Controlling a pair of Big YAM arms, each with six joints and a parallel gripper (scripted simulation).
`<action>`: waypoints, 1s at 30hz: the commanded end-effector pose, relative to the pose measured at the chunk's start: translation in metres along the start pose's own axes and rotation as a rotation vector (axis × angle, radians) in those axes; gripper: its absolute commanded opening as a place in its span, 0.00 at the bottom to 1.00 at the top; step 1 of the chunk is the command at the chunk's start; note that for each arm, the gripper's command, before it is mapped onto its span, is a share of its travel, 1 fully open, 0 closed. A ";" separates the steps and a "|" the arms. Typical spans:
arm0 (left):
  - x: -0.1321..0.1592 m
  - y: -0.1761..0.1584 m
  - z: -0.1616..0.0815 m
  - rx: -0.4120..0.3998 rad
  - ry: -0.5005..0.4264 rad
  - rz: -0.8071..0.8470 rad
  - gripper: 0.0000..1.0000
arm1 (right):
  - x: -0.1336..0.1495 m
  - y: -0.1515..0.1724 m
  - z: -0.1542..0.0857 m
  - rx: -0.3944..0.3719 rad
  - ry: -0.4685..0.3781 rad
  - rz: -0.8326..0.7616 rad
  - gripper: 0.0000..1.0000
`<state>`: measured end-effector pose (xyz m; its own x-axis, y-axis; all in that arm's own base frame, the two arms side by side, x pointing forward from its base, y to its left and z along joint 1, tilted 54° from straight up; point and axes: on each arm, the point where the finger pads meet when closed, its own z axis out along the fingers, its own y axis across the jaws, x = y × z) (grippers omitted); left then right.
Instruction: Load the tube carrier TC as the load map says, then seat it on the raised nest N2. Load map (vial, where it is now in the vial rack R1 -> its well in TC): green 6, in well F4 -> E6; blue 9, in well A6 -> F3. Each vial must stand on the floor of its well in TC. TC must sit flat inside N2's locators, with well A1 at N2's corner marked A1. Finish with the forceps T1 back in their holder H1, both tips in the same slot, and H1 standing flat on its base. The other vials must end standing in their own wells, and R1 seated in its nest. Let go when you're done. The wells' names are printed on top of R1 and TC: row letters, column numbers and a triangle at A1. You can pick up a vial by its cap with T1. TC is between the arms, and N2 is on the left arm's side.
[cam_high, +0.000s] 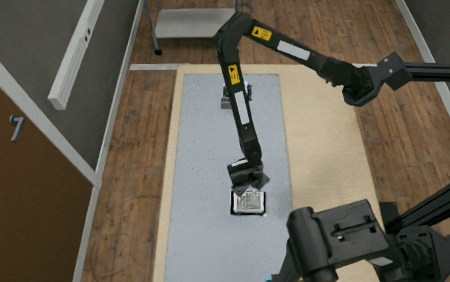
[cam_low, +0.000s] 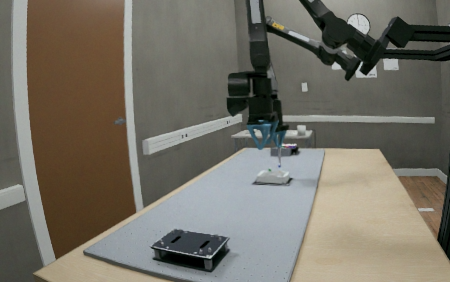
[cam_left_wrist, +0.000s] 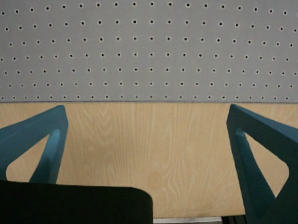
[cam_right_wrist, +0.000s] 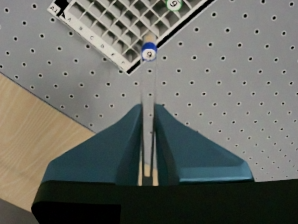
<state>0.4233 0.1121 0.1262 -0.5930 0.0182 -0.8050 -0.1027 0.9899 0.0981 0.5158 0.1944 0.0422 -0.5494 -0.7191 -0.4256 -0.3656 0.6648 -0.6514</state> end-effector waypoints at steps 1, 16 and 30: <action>0.000 0.000 0.000 0.001 -0.002 0.004 1.00 | 0.007 0.000 0.014 0.001 0.020 -0.008 0.09; 0.000 0.000 0.000 0.001 -0.002 0.004 1.00 | 0.006 0.000 0.017 0.001 0.020 -0.008 0.09; 0.000 0.000 0.000 0.001 -0.002 0.004 1.00 | 0.007 0.000 0.019 0.001 0.020 -0.008 0.09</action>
<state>0.4233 0.1121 0.1262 -0.5930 0.0182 -0.8050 -0.1027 0.9899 0.0981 0.5206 0.1937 0.0395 -0.5494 -0.7188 -0.4261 -0.3651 0.6652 -0.6513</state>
